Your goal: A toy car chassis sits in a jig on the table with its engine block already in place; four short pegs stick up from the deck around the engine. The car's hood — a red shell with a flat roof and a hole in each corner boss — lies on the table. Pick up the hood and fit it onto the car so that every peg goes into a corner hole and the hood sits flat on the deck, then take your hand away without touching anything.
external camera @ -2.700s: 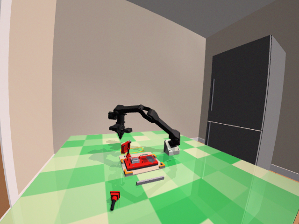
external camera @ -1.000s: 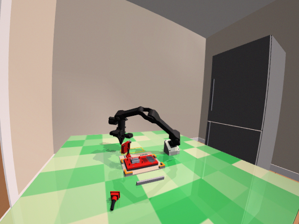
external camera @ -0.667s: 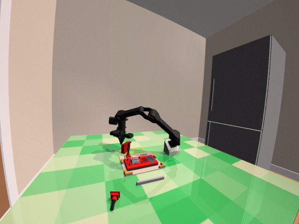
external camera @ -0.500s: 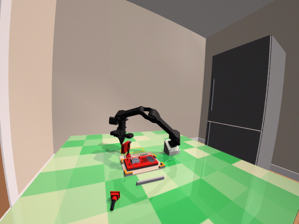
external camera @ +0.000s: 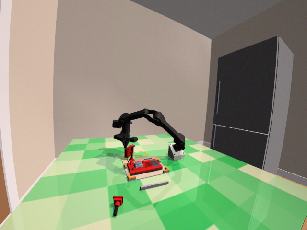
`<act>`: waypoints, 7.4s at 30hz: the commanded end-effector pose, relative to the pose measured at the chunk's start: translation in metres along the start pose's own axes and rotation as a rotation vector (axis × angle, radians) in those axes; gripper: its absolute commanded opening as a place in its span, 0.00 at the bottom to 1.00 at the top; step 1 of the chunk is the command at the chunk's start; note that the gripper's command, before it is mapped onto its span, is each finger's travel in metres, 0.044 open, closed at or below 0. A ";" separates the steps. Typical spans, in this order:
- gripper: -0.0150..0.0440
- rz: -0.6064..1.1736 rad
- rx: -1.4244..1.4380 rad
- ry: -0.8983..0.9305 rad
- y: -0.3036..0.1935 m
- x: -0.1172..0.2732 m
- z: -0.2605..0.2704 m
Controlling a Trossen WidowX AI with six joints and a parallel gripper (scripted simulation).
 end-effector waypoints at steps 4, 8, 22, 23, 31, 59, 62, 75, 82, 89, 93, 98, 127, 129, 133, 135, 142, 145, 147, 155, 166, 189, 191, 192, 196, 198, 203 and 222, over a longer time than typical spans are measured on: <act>0.25 -0.005 -0.006 0.001 0.001 -0.001 0.003; 0.25 -0.005 -0.006 0.001 0.001 -0.001 0.004; 0.25 -0.005 -0.006 0.002 0.003 -0.001 0.009; 0.25 -0.005 -0.006 0.002 0.003 -0.001 0.010; 0.25 -0.005 -0.006 0.002 0.004 -0.001 0.013; 0.25 -0.005 -0.006 0.002 0.006 -0.001 0.023; 0.25 -0.005 -0.006 0.002 0.006 -0.001 0.024; 0.25 -0.005 -0.006 0.003 0.008 -0.001 0.030; 0.25 -0.005 -0.007 0.003 0.008 -0.001 0.032; 0.25 -0.005 -0.007 0.003 0.009 -0.001 0.035; 0.25 -0.005 -0.007 0.003 0.009 -0.001 0.037; 0.25 -0.005 -0.007 0.003 0.009 -0.001 0.039; 0.25 -0.005 -0.007 0.004 0.011 -0.002 0.051; 0.25 -0.005 -0.007 0.004 0.012 -0.002 0.052; 0.25 -0.005 -0.007 0.004 0.012 -0.003 0.053; 0.25 -0.005 -0.007 0.004 0.012 -0.003 0.054; 0.25 -0.005 -0.007 0.004 0.012 -0.003 0.057; 0.25 -0.005 -0.008 0.004 0.012 0.007 0.056; 0.25 -0.004 -0.008 0.003 0.012 0.020 0.054; 0.25 -0.003 -0.008 0.004 0.011 0.078 0.054; 0.25 -0.008 -0.013 -0.014 0.010 0.073 0.053; 0.25 -0.004 -0.017 0.003 -0.009 0.000 0.037; 0.25 -0.004 -0.017 0.003 -0.009 -0.003 0.037; 0.25 -0.004 -0.017 0.003 -0.009 -0.003 0.037; 0.25 -0.004 -0.017 0.003 -0.009 -0.003 0.038; 0.25 -0.004 -0.017 0.003 -0.009 -0.003 0.038; 0.25 -0.004 -0.017 0.003 -0.008 -0.003 0.040; 0.25 -0.004 -0.017 0.003 -0.005 -0.002 0.049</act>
Point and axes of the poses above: the point midway between the two fingers, 35 mm back from their tips, its own x axis back along the fingers, its own z axis across the jaws, y = z × x, the point moved 6 cm from there along x, back along the fingers, and after that the axes turned 14 degrees about x, right-handed, at the moved point
